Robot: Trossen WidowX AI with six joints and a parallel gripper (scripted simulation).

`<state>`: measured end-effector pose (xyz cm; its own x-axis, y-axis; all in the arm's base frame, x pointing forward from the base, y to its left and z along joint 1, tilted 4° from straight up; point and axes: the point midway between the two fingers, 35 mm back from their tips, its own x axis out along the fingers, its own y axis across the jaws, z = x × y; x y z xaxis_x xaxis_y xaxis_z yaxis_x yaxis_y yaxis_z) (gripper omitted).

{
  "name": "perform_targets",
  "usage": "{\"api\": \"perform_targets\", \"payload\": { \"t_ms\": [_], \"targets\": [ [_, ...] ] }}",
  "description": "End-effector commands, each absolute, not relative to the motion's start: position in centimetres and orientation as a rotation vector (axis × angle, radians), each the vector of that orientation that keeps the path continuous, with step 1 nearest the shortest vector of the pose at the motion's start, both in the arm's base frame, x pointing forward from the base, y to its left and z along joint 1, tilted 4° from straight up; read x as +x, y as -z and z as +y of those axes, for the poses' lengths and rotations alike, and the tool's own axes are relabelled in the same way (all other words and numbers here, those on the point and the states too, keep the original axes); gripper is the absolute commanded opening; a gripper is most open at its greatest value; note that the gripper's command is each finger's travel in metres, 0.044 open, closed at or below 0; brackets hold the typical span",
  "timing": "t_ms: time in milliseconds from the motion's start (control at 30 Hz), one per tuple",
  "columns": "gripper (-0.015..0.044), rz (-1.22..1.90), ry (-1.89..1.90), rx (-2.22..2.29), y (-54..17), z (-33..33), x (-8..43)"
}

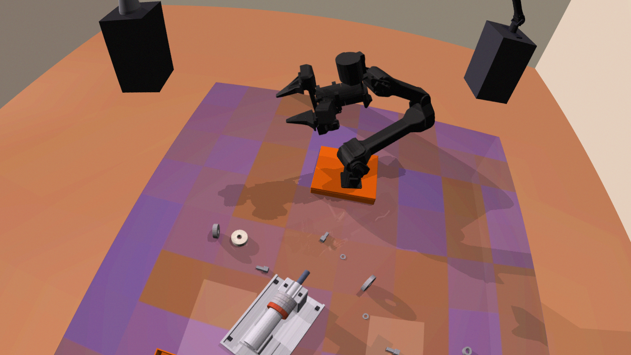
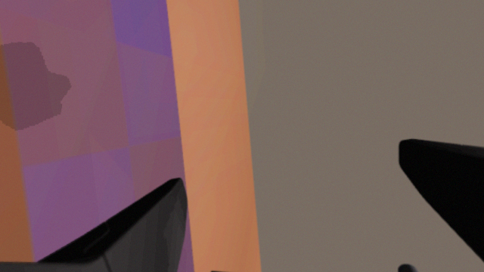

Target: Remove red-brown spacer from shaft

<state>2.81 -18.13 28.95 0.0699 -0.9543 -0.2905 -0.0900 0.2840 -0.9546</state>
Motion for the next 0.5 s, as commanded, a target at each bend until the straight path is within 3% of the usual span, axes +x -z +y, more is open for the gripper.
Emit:
{"api": "perform_targets", "payload": {
  "t_ms": [0, 233, 467],
  "targets": [
    [0.0426, 1.332, 0.881, -1.096, -28.9, -18.3, 3.0],
    [0.0440, 1.368, 0.368, -1.563, -24.5, -22.2, 12.6],
    [0.0440, 1.243, -0.187, -2.115, -17.3, -20.3, 23.0]
  ]
}}
